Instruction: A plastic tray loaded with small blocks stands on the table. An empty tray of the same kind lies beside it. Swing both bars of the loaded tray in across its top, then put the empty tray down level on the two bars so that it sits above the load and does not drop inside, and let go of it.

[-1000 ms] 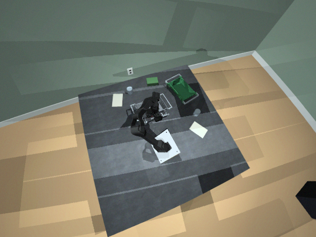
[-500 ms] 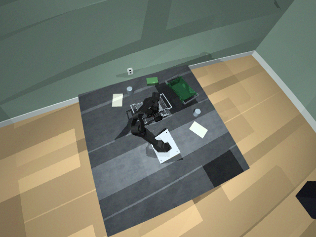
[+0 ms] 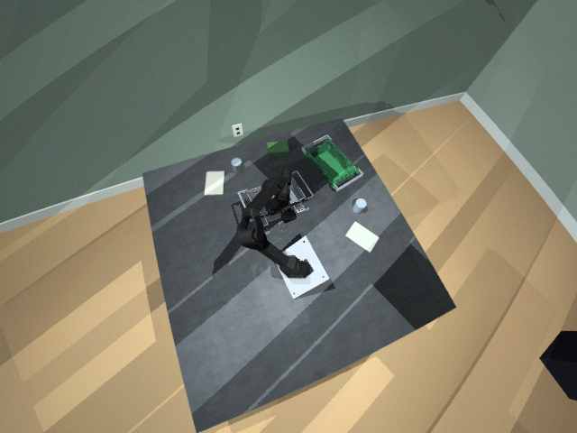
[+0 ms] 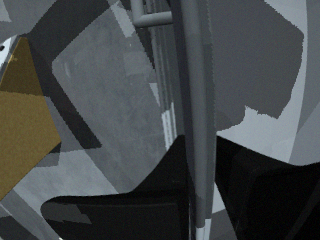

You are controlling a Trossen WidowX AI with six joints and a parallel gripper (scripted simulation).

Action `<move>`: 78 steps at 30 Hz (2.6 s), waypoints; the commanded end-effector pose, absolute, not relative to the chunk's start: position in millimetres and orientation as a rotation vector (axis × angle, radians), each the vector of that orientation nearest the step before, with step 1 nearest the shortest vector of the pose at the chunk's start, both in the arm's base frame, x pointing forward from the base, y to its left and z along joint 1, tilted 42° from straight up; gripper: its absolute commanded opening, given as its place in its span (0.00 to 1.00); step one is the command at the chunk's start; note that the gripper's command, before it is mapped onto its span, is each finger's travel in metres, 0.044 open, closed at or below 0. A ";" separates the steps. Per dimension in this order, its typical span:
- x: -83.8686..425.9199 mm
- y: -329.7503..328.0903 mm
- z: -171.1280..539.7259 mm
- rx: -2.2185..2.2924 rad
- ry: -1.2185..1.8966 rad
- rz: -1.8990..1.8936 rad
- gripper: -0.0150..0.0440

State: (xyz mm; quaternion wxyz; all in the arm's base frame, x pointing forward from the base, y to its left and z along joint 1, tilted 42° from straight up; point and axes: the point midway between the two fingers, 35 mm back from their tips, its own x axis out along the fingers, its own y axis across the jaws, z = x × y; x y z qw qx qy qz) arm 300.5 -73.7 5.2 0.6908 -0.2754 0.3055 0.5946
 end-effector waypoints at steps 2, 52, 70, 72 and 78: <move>297.2 -67.4 2.0 -0.606 0.696 1.354 0.25; 295.2 -61.9 -4.0 -0.605 0.696 1.354 0.25; 295.2 -61.9 -4.0 -0.605 0.696 1.354 0.25; 295.2 -61.9 -4.0 -0.605 0.696 1.354 0.25; 295.2 -61.9 -4.0 -0.605 0.696 1.354 0.25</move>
